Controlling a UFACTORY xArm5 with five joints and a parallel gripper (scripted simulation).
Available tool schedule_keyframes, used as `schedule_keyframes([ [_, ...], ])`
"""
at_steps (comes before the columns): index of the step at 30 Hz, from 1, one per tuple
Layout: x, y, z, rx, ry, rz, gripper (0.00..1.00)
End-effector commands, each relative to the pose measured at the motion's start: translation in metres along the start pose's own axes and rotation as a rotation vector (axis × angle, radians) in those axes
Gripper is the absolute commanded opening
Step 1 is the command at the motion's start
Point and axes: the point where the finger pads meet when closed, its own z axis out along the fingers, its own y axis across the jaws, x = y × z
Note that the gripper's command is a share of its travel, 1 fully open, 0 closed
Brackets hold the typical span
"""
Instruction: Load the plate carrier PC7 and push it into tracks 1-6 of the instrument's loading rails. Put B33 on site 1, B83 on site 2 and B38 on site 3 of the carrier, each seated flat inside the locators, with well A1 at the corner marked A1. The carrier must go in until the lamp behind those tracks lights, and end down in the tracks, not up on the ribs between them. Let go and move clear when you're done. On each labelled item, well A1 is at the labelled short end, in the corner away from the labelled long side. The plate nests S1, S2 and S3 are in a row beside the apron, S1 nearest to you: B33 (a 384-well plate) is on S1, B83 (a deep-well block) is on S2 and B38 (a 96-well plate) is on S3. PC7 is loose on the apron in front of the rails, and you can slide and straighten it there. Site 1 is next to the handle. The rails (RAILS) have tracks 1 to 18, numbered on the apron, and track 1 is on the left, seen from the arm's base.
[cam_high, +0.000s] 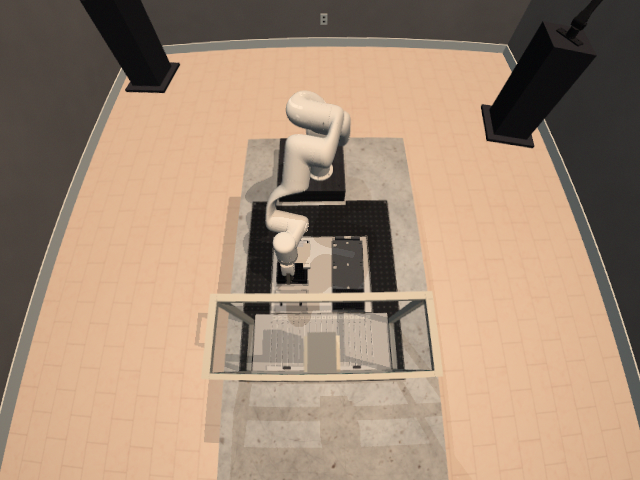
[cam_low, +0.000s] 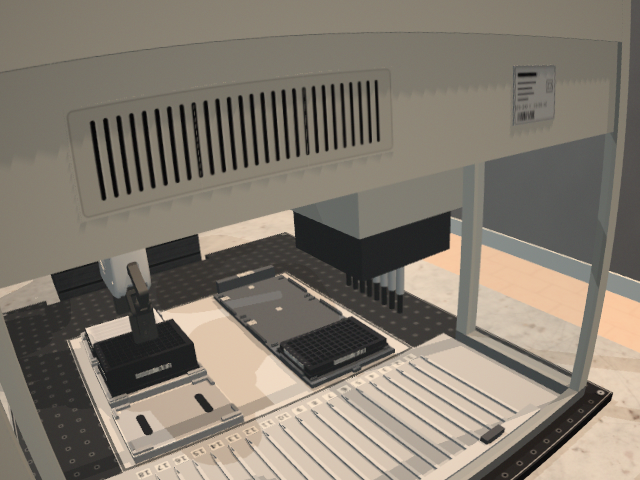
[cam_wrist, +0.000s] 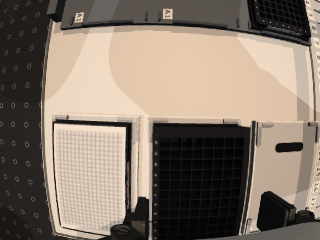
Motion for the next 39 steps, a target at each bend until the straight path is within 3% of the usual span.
schedule_keyframes([
  [1,0.000,0.001,0.001,-0.008,0.019,0.000,1.00],
  [39,0.000,0.001,0.023,-0.008,0.019,0.000,1.00],
])
